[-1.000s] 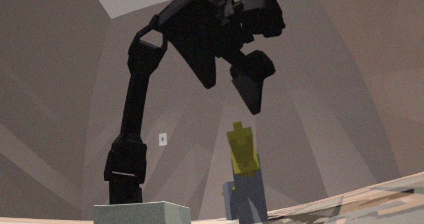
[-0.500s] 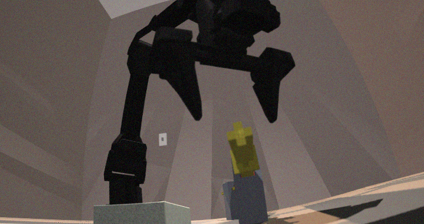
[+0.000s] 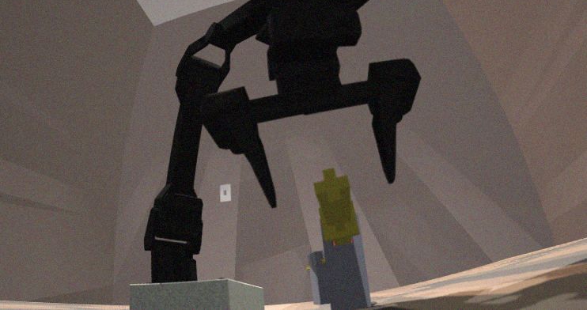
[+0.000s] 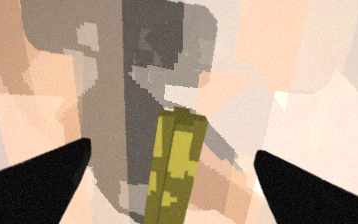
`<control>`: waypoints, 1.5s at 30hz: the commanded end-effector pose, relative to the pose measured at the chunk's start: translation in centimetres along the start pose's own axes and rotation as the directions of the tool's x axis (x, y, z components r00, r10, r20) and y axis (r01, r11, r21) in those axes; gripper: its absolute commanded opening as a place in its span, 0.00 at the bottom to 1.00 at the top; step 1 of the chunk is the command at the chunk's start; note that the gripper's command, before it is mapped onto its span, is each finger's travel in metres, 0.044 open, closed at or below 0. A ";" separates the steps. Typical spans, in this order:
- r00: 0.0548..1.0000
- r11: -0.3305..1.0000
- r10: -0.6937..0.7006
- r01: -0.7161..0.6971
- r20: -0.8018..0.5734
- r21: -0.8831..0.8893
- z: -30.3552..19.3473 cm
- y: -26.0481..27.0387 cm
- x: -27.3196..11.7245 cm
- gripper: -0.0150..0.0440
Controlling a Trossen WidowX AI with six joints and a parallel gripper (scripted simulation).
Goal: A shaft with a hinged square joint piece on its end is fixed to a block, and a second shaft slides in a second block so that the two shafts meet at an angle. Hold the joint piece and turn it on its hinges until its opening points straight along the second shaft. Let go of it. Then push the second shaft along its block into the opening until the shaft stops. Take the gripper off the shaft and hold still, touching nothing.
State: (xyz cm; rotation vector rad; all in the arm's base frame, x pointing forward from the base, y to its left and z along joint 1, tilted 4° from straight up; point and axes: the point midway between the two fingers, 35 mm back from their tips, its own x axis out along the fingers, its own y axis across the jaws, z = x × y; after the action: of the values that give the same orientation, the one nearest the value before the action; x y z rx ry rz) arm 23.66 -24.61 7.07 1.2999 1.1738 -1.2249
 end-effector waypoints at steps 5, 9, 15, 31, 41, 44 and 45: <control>1.000 0.998 0.004 -0.004 -0.003 0.066 -0.1 -0.1 0.4 1.00; 1.000 0.998 0.004 -0.004 -0.003 0.066 -0.1 0.0 0.9 1.00; 1.000 0.998 0.004 -0.004 -0.003 0.066 -0.1 0.0 1.9 1.00; 1.000 0.998 0.004 -0.003 -0.003 0.066 -0.2 0.0 3.4 0.78; 1.000 0.998 0.004 -0.003 -0.003 0.066 -0.2 0.0 3.4 0.43; 1.000 0.998 0.004 -0.003 -0.003 0.066 -0.2 0.0 3.4 0.43; 1.000 0.998 0.004 -0.003 -0.003 0.066 -0.2 0.0 3.4 0.43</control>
State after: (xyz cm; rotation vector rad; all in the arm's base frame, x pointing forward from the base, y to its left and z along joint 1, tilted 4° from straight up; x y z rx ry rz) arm 23.73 -24.31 3.74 1.3455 1.1433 -1.2671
